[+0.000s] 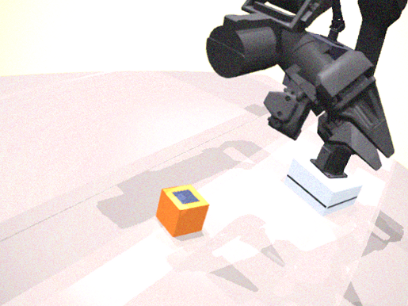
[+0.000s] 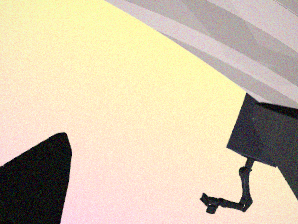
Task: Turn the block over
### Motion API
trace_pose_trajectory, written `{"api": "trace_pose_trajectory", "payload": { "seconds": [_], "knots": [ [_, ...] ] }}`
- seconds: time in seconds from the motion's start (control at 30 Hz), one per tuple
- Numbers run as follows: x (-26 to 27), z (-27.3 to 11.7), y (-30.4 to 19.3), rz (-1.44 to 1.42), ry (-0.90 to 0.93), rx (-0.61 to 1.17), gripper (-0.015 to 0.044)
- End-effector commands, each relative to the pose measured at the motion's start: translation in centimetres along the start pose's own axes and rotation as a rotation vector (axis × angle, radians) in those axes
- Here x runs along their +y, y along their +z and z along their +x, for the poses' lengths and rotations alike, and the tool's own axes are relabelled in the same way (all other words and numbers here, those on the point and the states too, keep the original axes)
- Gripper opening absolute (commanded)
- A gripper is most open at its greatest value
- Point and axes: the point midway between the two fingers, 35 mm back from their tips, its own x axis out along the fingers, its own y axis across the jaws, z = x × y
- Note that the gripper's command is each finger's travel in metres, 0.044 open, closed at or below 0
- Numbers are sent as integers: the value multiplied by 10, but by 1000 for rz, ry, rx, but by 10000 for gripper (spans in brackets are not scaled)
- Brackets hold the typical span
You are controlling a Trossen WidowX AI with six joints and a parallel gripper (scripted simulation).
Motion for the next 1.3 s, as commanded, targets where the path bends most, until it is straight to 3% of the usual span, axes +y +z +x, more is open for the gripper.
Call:
{"api": "trace_pose_trajectory", "payload": {
  "seconds": [0.0, 0.3, 0.53, 0.93, 1.27],
  "knots": [
    [-1, -1, 2, -11, -8, -11, 426],
    [-42, -66, 105, -481, -535, -472, 440],
    [-60, -143, 154, -668, -978, -648, 440],
    [-66, -146, 152, -673, -999, -653, 440],
    [-85, -131, 179, -673, -999, -653, 440]
  ]
}}
